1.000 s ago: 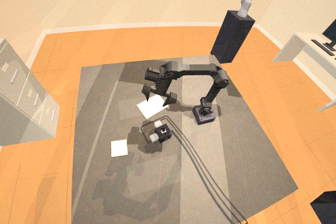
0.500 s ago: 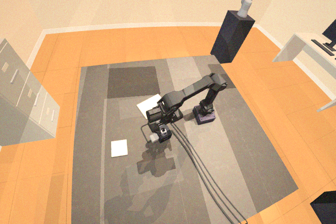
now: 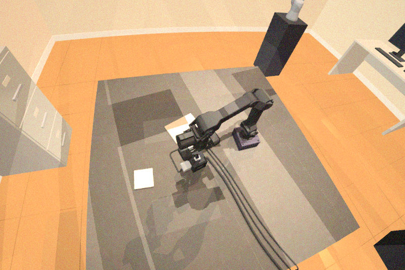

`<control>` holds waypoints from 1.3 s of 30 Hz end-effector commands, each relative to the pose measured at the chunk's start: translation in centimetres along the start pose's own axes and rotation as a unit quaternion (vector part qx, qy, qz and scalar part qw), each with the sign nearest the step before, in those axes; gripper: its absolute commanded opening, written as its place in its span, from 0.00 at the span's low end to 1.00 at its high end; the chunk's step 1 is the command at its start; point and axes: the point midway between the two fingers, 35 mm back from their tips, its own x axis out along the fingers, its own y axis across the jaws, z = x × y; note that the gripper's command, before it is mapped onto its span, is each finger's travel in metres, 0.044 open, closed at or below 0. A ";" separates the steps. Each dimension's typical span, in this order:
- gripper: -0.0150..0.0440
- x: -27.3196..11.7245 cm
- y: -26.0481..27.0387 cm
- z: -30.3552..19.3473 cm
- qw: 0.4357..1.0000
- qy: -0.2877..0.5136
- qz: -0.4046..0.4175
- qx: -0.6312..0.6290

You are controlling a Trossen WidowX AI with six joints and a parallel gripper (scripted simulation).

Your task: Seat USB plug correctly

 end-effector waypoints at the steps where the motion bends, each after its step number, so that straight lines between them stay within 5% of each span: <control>1: 1.00 0.6 -0.1 0.0 1.000 -0.001 -0.003 -0.003; 25: 1.00 2.5 -0.1 0.1 1.000 -0.001 -0.003 -0.003; 39: 0.38 2.3 -0.1 0.0 1.000 0.000 -0.001 -0.001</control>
